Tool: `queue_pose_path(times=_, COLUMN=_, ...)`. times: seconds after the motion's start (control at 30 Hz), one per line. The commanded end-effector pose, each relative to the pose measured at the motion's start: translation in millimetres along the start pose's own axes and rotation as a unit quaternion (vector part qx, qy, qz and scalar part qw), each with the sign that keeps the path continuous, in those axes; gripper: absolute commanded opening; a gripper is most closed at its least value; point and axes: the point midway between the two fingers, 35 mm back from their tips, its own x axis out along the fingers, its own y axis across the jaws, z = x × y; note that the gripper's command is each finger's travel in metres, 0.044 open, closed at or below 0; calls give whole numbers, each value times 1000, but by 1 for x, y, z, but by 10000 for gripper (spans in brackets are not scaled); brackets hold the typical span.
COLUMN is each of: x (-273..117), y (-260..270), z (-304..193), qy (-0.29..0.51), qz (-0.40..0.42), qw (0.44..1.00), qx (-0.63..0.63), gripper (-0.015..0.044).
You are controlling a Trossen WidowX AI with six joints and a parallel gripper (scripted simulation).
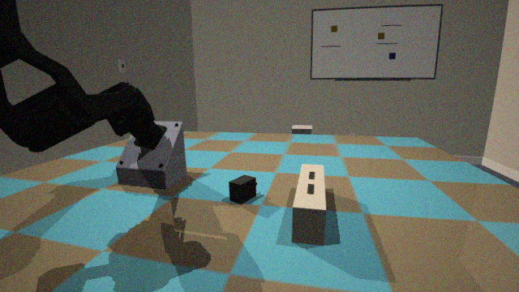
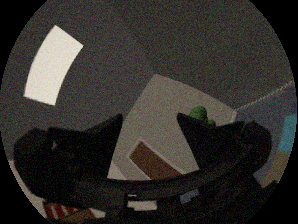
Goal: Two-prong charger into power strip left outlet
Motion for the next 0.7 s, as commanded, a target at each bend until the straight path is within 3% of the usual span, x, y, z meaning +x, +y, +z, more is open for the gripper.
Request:
queue_pose_path(times=0.0, x=0, y=0, z=0, qy=-1, qz=1, qw=1000, qx=0, gripper=426)
queue_pose_path(times=0.67, x=-27, y=87, z=85, qy=-135, qz=169, qw=975, qx=44, gripper=440)
